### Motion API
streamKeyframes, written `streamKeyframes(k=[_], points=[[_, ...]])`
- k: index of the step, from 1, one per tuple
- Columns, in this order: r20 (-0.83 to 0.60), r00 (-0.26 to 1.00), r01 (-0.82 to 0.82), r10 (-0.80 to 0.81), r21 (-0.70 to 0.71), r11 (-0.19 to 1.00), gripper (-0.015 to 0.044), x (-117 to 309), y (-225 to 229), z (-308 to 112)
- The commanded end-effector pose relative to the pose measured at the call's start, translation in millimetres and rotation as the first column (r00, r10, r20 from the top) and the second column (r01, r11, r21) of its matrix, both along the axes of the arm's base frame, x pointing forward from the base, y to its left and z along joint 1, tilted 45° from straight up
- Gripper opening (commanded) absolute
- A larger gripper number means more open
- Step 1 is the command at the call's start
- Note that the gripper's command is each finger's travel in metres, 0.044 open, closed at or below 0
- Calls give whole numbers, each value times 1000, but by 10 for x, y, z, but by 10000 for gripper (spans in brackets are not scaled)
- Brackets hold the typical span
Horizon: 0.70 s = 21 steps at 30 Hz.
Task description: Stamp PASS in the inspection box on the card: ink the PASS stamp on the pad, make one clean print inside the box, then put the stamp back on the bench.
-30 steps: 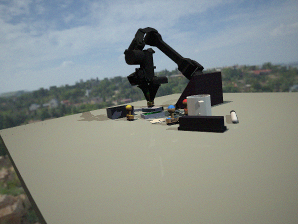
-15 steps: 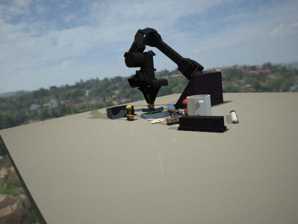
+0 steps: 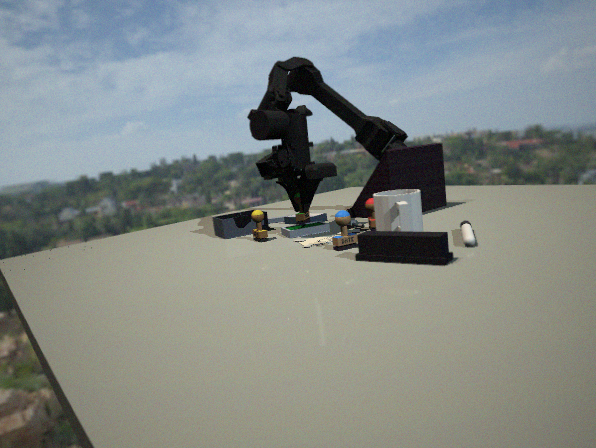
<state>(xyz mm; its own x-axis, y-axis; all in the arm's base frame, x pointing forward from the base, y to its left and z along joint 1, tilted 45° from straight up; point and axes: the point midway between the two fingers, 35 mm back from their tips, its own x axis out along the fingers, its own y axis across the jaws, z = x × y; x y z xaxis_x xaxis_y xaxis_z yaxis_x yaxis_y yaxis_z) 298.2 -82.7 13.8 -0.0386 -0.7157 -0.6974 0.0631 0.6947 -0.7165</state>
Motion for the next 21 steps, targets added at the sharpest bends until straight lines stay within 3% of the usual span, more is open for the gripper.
streamKeyframes(k=[1,21], points=[[-11,1000,-4,4,-7,1000,0,-23,-27,-32],[-4,1000,3,-4,-8,1000,0,-26,-55,-59]])
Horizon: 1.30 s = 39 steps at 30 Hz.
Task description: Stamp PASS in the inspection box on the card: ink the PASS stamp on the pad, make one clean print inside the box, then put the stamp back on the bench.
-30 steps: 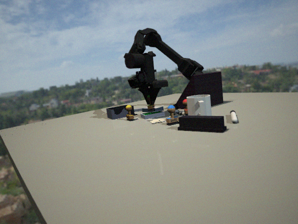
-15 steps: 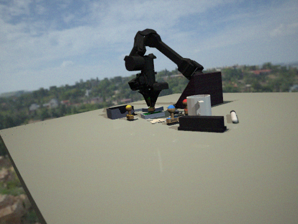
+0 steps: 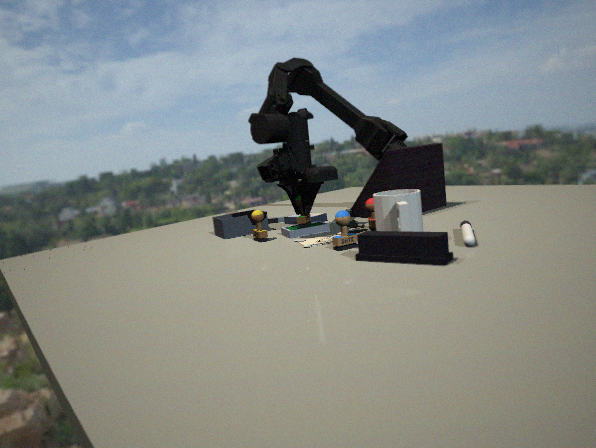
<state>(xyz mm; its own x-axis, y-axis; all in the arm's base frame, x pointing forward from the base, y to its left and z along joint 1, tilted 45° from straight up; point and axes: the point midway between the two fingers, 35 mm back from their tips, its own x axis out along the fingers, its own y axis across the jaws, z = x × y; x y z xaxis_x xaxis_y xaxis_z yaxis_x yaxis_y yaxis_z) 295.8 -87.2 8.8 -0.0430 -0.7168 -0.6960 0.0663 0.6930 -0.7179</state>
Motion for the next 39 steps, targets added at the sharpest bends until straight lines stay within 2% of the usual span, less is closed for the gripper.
streamKeyframes(k=[1,39], points=[[-3,1000,-2,2,-6,1000,0,-3,-12,-11],[-3,1000,-2,2,-6,1000,0,-6,-37,-35]])
